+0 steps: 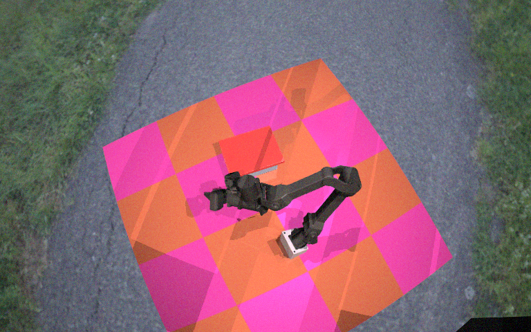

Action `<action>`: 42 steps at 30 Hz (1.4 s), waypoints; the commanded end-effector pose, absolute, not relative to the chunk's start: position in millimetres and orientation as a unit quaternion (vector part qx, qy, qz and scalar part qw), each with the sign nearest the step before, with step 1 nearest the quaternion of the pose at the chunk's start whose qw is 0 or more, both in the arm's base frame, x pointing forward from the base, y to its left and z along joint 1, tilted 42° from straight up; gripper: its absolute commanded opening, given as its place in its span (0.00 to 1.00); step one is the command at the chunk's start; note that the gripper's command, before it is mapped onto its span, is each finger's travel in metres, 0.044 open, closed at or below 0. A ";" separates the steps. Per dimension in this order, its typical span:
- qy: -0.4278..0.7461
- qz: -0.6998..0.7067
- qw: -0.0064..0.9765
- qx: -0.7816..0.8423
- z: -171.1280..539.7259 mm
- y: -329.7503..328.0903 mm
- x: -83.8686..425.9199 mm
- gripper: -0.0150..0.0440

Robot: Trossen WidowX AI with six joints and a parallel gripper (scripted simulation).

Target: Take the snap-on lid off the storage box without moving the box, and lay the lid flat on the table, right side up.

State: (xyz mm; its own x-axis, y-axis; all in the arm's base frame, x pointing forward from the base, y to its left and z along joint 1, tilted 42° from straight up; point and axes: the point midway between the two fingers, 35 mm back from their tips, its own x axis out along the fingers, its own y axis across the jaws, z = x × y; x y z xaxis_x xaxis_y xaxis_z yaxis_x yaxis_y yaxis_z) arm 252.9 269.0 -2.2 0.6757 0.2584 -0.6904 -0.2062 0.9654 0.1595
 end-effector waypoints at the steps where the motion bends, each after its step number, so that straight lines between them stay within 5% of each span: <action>1: 0.342 -0.059 0.924 0.162 18.3 206.7 272.5 0.65; 13: 0.089 -0.336 0.847 0.403 81.3 82.2 277.1 0.65; 42: 0.085 -0.340 0.844 0.406 38.6 41.5 283.5 0.65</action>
State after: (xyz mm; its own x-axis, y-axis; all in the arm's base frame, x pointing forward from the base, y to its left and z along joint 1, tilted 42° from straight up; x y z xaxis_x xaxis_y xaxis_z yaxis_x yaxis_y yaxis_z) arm 281.3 43.4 41.7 0.7573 -0.5048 -0.4143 0.6382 0.4376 0.6334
